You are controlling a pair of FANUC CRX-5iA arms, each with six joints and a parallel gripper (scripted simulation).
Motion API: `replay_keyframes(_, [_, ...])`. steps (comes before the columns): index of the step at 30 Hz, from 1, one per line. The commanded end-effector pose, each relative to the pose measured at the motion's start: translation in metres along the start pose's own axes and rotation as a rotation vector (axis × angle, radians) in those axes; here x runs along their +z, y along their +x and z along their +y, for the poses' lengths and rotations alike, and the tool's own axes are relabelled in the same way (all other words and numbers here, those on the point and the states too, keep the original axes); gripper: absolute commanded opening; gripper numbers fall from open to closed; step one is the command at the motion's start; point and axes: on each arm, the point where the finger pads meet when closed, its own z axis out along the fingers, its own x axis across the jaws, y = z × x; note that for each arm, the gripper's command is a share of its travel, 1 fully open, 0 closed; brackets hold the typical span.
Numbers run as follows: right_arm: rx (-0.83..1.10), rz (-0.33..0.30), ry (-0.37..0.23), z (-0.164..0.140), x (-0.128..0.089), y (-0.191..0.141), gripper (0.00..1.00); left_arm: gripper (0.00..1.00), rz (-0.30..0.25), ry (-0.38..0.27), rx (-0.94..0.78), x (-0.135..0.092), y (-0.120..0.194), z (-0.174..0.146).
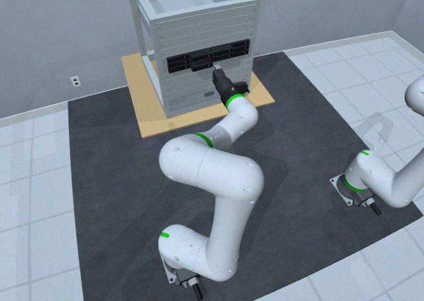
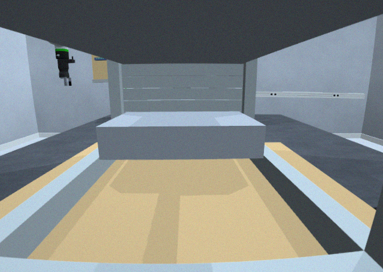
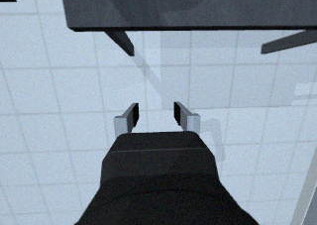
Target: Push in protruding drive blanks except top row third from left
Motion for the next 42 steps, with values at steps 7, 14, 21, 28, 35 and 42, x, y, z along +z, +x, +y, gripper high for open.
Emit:
replay_keyframes(7, [0.0, 0.0, -0.002, 0.0, -0.001, 0.0, 1.0, 0.0, -0.001, -0.004, -0.001, -0.006, -0.002, -0.045])
replay_keyframes(14, [0.0, 0.0, -0.002, 0.0, -0.001, 0.0, 1.0, 0.0, -0.001, -0.004, -0.001, -0.009, -0.002, -0.061])
replay_keyframes(21, [0.0, 0.0, -0.002, 0.0, -0.001, 0.0, 1.0, 0.0, -0.001, -0.004, -0.001, -0.008, -0.002, -0.061])
replay_keyframes(28, [0.0, 0.0, -0.002, 0.0, -0.001, 0.0, 1.0, 0.0, -0.001, -0.004, -0.001, 0.022, -0.002, -0.061])
replay_keyframes(35, [0.0, 0.0, -0.002, 0.0, -0.001, 0.0, 1.0, 0.0, -0.001, -0.004, -0.001, 0.045, -0.002, -0.061])
replay_keyframes(42, [0.0, 0.0, -0.002, 0.0, -0.001, 0.0, 1.0, 0.0, -0.001, -0.004, -0.001, 0.045, -0.002, -0.061])
